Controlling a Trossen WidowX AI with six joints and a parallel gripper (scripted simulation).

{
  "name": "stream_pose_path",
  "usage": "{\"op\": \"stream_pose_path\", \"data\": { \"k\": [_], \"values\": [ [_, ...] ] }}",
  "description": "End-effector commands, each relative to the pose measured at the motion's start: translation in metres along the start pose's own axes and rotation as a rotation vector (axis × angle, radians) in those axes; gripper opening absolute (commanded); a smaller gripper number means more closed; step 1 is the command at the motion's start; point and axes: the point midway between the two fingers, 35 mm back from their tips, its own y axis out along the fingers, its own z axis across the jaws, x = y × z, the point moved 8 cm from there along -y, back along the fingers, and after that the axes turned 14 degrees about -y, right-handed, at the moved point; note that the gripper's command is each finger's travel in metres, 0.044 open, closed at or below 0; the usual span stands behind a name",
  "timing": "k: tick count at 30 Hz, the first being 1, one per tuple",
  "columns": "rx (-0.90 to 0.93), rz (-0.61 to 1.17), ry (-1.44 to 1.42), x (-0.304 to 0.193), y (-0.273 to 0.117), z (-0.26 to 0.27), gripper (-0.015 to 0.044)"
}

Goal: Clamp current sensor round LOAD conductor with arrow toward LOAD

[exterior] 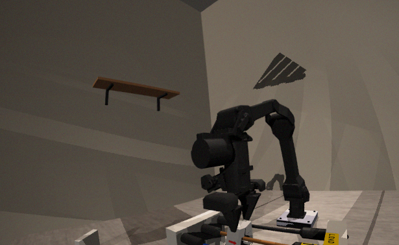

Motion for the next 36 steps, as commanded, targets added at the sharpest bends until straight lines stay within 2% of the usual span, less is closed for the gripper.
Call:
{"op": "stream_pose_path", "data": {
  "k": [1,27,36],
  "values": [
    [0.002,-0.001,0.0,0.0001,-0.001,0.0003,0.0],
    [0.002,-0.001,0.0,0.0001,-0.001,0.0003,0.0],
    [0.002,-0.001,0.0,0.0001,-0.001,0.0003,0.0236]
  ]
}}
